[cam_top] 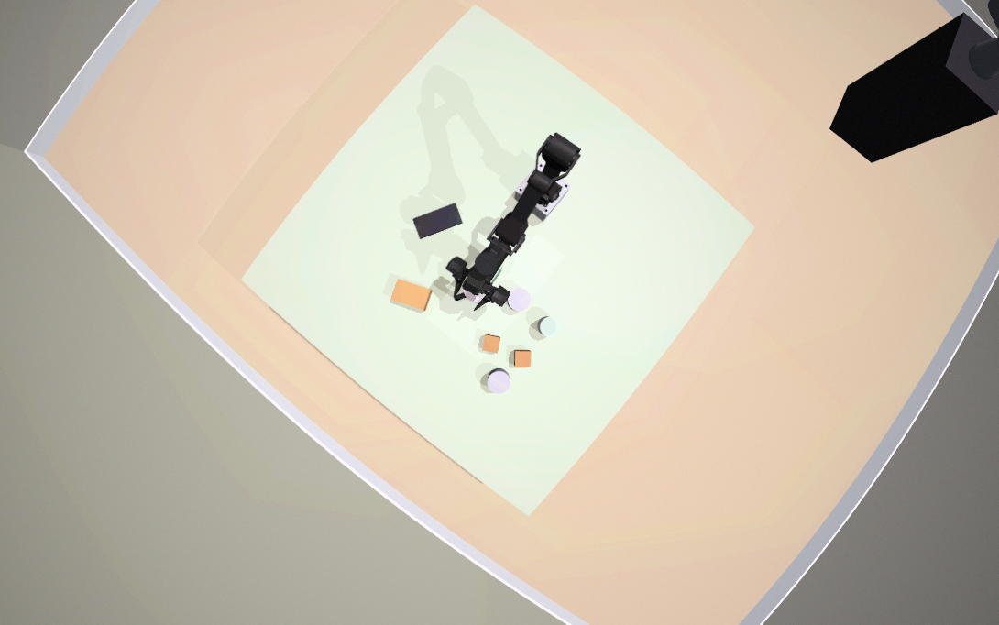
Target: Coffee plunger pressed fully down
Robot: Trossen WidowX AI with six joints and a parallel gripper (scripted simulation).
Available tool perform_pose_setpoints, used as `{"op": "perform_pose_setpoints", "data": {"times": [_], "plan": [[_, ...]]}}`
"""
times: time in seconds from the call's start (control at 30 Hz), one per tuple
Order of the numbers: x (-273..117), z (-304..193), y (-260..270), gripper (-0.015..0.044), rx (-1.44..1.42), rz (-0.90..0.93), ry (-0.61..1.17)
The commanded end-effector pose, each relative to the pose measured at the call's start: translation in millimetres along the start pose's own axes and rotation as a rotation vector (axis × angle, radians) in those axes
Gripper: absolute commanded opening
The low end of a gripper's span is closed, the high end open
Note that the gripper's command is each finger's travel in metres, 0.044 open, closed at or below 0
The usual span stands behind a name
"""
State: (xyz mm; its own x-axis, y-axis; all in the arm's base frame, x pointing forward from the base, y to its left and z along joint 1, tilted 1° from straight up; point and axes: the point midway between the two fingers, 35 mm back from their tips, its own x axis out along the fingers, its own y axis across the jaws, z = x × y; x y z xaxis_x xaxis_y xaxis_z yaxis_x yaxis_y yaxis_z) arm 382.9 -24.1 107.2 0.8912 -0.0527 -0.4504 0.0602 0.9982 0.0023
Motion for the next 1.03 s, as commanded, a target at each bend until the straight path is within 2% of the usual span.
{"op": "perform_pose_setpoints", "data": {"times": [0.0, 0.07, 0.27, 0.57, 1.0], "plan": [[0, 0, 0, 0.0407, 0.0, 0.0, 0.002], [0, 0, 0, 0.044, 0.0, 0.0, 0.002], [-10, 9, 0, 0.044, 0.005, 0.003, 0.003], [-75, 46, 1, 0.044, 0.002, 0.006, 0.018], [-74, 44, 1, 0.044, 0.002, 0.006, 0.018]]}}
